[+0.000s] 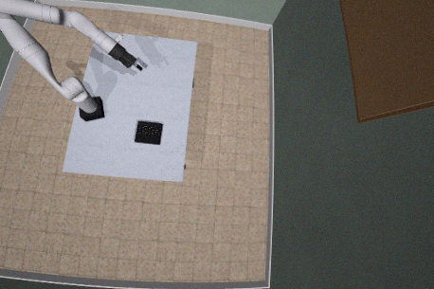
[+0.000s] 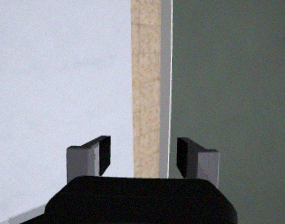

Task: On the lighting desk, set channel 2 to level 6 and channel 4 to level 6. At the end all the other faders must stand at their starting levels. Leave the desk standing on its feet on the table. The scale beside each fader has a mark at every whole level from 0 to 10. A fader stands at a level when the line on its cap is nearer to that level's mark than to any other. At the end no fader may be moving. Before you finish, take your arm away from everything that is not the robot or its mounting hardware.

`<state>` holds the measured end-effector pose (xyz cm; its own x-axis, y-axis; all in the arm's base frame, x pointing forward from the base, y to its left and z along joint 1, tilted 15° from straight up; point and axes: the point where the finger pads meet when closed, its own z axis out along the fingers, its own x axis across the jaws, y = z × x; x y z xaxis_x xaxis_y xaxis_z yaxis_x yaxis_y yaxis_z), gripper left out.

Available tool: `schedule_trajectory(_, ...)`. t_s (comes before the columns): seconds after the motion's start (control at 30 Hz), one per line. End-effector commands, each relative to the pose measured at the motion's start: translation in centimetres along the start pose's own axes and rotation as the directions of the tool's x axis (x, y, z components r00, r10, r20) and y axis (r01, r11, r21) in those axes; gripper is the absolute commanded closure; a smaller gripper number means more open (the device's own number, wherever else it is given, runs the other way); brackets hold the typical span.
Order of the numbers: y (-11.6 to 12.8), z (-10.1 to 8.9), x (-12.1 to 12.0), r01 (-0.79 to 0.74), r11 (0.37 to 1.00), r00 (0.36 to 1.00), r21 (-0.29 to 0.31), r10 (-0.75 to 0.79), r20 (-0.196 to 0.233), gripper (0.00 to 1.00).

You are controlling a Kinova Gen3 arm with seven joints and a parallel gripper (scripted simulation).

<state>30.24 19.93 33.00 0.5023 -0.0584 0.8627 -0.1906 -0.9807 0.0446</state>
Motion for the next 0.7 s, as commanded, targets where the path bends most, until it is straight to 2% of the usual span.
schedule_trajectory(0.0,-0.02,-0.01,0.04,0.000,1.000,1.000,0.001,0.000,0.000,0.00)
schedule_trajectory(0.67,0.08,0.08,0.10,-0.007,1.000,1.000,0.000,0.007,0.004,0.00)
